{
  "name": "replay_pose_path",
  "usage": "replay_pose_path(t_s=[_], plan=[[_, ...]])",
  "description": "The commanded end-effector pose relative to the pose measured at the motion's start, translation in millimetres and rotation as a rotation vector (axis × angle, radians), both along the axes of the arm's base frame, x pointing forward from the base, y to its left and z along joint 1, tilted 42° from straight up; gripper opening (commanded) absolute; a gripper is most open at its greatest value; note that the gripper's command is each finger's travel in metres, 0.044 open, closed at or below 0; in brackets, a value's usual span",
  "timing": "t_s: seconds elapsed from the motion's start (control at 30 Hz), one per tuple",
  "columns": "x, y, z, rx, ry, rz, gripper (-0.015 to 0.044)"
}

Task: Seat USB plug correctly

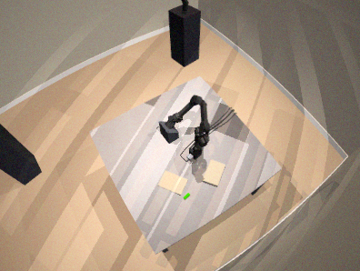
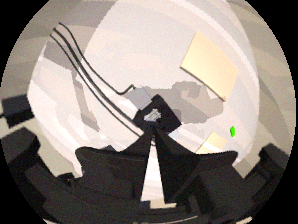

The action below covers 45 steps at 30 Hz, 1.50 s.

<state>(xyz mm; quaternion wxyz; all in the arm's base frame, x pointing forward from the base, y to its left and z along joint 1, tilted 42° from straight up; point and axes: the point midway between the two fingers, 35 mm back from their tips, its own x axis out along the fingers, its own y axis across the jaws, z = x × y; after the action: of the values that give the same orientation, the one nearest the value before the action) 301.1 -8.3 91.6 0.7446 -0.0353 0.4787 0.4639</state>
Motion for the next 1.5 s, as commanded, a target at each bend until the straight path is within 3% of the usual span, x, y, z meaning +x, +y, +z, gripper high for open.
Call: replay_pose_path(t_s=[0.0,1.47], plan=[[0.0,-0.1,-0.3,0.009,0.06,-0.068,0.0],[0.0,-0.1,-0.3,0.138,0.816,-0.927,0.0]])
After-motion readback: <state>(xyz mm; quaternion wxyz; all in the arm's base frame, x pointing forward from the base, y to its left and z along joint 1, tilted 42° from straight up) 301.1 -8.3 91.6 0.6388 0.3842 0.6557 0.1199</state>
